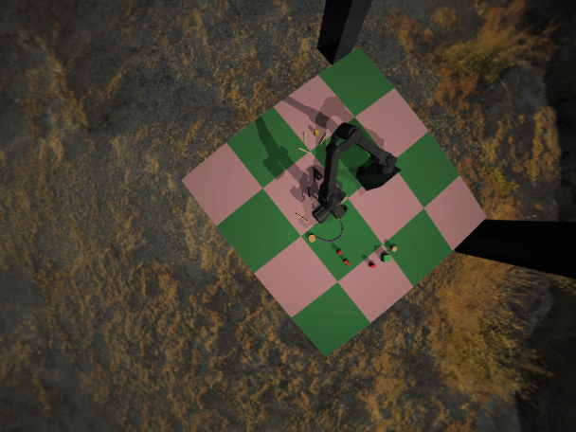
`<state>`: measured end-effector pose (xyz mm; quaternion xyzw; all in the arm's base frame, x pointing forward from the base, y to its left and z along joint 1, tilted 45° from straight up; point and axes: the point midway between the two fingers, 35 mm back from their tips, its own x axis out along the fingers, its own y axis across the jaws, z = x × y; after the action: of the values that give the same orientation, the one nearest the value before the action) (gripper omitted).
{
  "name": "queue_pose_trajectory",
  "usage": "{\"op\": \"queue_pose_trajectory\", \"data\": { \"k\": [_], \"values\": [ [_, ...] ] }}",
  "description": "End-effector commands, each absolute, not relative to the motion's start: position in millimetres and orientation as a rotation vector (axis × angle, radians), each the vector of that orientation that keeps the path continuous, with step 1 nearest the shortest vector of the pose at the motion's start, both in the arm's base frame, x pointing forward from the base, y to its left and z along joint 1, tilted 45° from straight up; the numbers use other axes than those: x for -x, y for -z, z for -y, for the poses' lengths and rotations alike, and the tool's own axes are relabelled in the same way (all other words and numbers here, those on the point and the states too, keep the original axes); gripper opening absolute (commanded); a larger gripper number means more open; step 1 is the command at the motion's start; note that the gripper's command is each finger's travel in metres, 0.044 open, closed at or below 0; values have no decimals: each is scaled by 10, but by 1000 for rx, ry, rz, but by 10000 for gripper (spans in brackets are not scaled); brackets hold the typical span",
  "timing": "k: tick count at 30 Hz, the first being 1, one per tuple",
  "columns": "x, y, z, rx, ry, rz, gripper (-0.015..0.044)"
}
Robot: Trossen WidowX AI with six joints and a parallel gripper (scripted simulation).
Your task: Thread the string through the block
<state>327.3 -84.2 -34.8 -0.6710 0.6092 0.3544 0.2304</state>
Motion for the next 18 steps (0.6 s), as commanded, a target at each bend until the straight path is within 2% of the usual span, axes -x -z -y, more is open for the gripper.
{"op": "queue_pose_trajectory", "data": {
  "k": [1,18],
  "values": [
    [-3284,300,882,1847,-970,-1678,0],
    [-3307,206,979,1849,-968,-1678,0]
  ]
}}
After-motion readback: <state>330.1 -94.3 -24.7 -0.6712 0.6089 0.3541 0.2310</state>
